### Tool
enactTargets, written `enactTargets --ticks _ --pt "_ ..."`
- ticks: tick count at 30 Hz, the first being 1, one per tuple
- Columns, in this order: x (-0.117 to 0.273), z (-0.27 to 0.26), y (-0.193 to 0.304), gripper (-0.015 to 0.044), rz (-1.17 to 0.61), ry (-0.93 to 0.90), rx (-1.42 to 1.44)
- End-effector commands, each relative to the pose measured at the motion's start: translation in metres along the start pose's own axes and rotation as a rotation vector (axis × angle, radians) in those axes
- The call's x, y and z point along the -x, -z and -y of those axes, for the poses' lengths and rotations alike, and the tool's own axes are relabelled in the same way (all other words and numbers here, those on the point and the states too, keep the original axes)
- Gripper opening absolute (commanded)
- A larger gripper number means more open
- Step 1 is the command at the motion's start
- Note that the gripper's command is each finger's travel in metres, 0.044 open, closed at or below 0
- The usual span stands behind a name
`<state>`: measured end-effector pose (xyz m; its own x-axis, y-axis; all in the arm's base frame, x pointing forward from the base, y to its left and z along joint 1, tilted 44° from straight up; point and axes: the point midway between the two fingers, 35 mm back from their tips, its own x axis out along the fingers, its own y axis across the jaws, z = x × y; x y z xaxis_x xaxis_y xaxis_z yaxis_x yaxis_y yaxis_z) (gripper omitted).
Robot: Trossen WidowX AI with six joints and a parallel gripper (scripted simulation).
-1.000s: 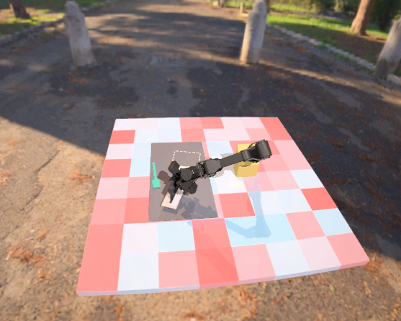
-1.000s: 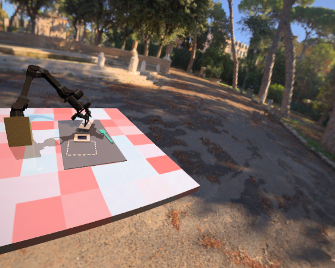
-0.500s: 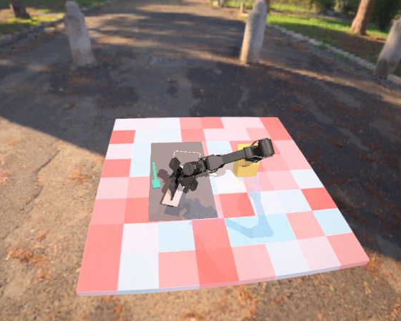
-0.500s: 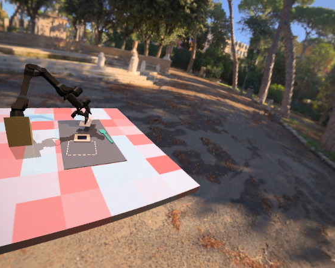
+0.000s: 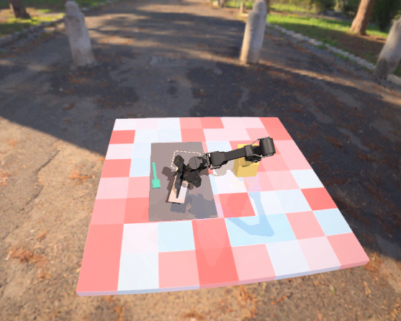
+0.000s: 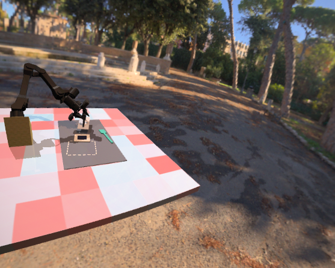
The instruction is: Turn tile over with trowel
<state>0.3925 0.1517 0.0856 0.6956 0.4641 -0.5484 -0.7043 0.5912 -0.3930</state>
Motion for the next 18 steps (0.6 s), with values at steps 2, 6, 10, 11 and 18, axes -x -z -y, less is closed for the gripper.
enactTargets --ticks 2,6,10,11,18 --pt "0.008 -0.001 0.005 0.0 0.046 0.014 0.014" --pt "0.01 -0.002 0.007 0.0 0.058 0.014 0.018" --pt "0.009 -0.003 0.007 0.0 0.058 0.013 0.018" --pt "0.008 -0.004 0.007 0.0 0.058 0.013 0.018" --pt "-0.001 -0.011 0.009 0.0 0.058 0.013 0.017"
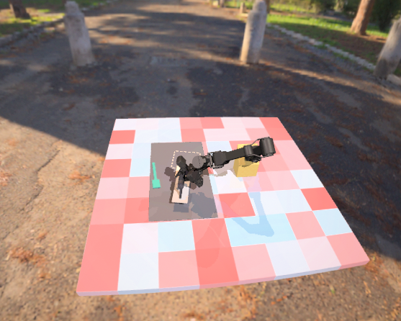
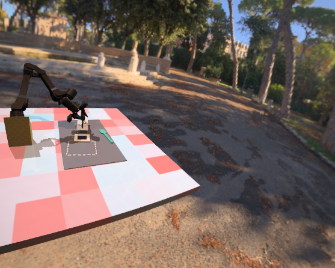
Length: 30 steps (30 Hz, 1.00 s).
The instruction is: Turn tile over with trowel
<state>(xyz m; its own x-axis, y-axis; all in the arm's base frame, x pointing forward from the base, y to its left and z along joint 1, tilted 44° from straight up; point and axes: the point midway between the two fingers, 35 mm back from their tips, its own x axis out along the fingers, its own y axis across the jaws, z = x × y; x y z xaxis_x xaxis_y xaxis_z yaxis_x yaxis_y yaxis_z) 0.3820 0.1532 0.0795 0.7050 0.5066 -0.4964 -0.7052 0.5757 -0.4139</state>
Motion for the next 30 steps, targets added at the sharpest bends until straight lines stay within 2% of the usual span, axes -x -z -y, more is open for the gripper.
enactTargets --ticks 1,30 --pt "-0.005 -0.002 0.004 0.0 -0.01 0.01 -0.008" --pt "-0.021 -0.018 0.025 0.0 -0.011 0.01 -0.01"
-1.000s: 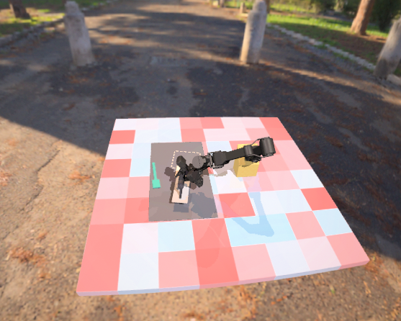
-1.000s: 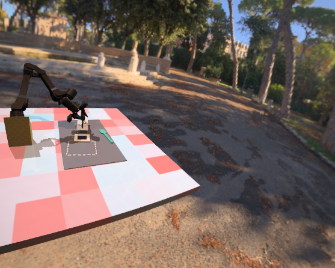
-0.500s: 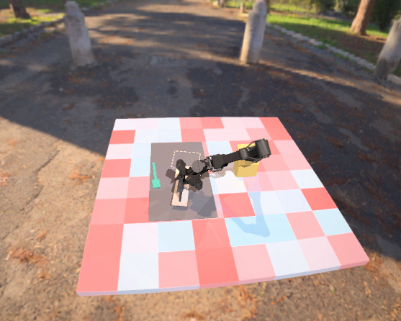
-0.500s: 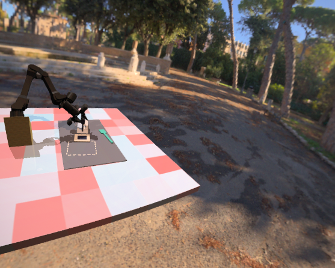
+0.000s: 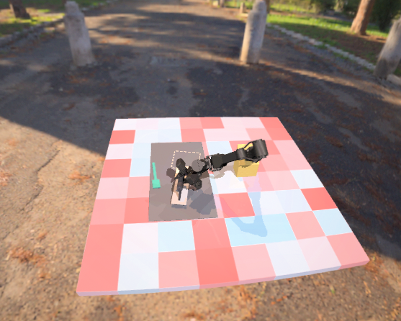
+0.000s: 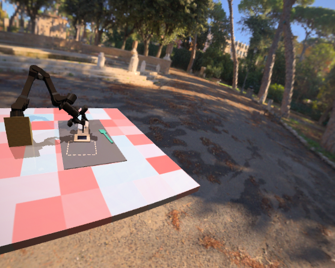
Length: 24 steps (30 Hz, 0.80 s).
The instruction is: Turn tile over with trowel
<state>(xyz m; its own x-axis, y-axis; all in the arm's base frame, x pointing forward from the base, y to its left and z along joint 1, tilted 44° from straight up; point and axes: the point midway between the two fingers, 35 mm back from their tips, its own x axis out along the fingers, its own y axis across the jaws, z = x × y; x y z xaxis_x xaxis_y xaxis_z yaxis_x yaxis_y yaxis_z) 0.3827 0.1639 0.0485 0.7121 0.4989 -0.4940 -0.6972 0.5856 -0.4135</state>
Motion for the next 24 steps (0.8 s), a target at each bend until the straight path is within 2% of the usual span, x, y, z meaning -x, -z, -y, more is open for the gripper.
enactTargets --ticks 1,24 --pt "0.0 0.0 0.01 0.0 -0.008 0.0 -0.003" --pt "0.004 0.002 0.042 0.0 -0.009 -0.001 -0.001"
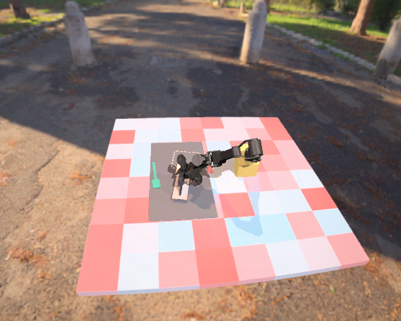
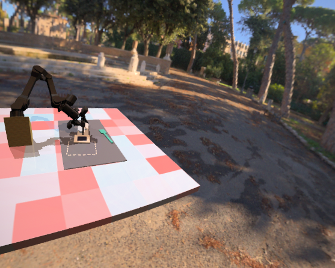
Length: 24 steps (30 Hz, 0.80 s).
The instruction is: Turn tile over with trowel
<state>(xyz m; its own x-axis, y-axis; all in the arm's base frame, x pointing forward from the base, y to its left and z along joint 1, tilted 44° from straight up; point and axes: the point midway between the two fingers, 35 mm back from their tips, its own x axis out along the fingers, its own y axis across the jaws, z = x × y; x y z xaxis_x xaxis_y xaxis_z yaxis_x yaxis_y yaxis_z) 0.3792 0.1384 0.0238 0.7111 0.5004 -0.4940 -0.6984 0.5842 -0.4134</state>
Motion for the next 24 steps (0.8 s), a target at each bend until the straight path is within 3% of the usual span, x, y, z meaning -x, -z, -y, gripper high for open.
enactTargets --ticks 1,24 --pt "0.001 0.0 0.007 0.0 -0.011 0.001 0.0" --pt "0.033 0.039 0.026 0.0 -0.079 0.002 0.081"
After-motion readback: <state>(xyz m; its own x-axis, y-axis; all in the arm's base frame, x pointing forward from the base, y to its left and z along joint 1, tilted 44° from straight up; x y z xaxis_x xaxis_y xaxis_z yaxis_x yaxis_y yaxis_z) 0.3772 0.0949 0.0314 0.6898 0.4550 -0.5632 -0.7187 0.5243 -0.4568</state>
